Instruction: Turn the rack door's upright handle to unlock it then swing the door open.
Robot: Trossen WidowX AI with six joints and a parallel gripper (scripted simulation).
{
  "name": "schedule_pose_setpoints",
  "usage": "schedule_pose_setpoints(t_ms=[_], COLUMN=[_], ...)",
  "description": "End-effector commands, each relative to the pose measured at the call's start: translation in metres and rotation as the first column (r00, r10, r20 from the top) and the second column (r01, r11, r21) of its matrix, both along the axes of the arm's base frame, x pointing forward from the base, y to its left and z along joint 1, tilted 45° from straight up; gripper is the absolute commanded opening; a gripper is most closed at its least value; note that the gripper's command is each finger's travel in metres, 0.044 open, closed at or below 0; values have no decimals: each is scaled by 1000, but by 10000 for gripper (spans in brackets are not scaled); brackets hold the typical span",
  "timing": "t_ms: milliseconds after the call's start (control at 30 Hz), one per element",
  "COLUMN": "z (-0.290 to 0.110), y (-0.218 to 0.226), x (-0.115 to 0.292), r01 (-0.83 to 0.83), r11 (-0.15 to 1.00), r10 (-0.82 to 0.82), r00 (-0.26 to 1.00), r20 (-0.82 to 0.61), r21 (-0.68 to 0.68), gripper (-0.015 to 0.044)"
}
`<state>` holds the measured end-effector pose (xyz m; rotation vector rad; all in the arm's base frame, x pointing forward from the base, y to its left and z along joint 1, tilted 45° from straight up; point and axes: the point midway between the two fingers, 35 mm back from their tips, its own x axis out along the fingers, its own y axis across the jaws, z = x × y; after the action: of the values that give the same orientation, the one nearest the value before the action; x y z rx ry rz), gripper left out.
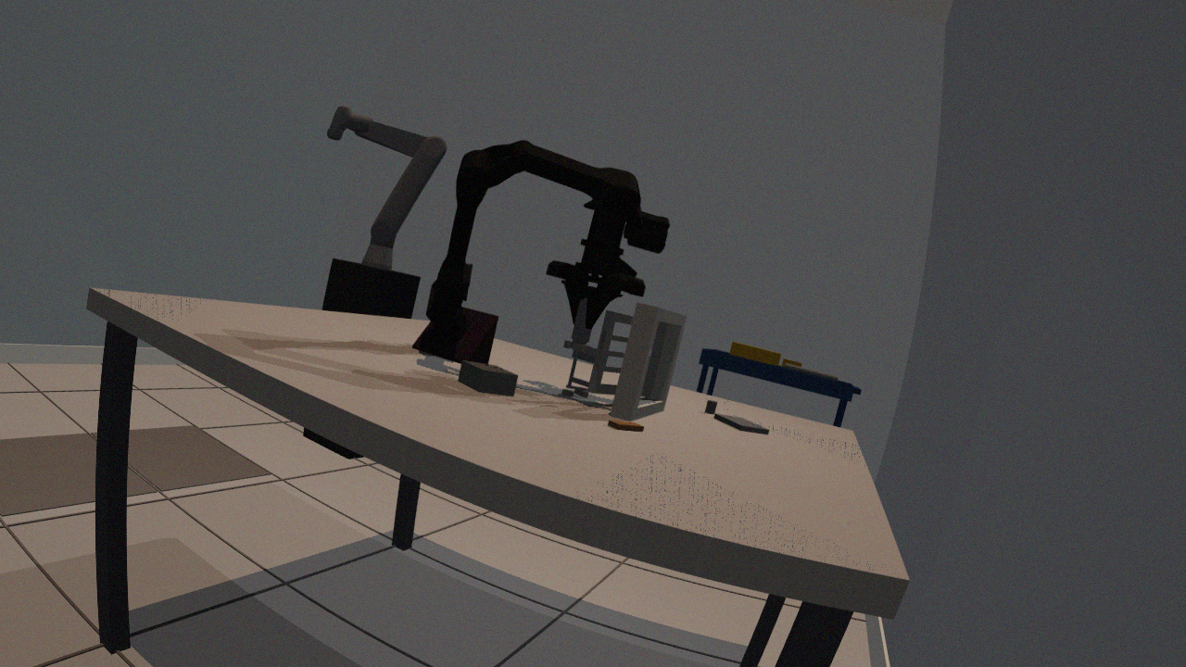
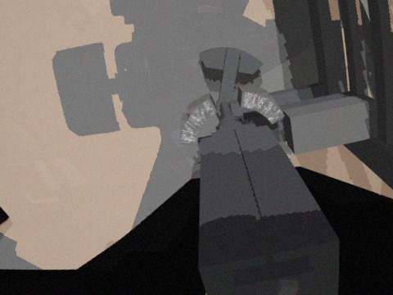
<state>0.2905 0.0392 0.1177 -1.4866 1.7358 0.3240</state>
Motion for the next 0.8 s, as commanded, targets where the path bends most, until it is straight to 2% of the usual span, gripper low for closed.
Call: schedule_pose_setpoints(t_ms=[0,767], z=[-3,-31], y=[3,29], x=[-3,-36], r01=[57,281], r11=[998,958], r10=[-58,-287], r00=[996,913], r20=[71,290], r21=[13,64], gripper=[25,25])
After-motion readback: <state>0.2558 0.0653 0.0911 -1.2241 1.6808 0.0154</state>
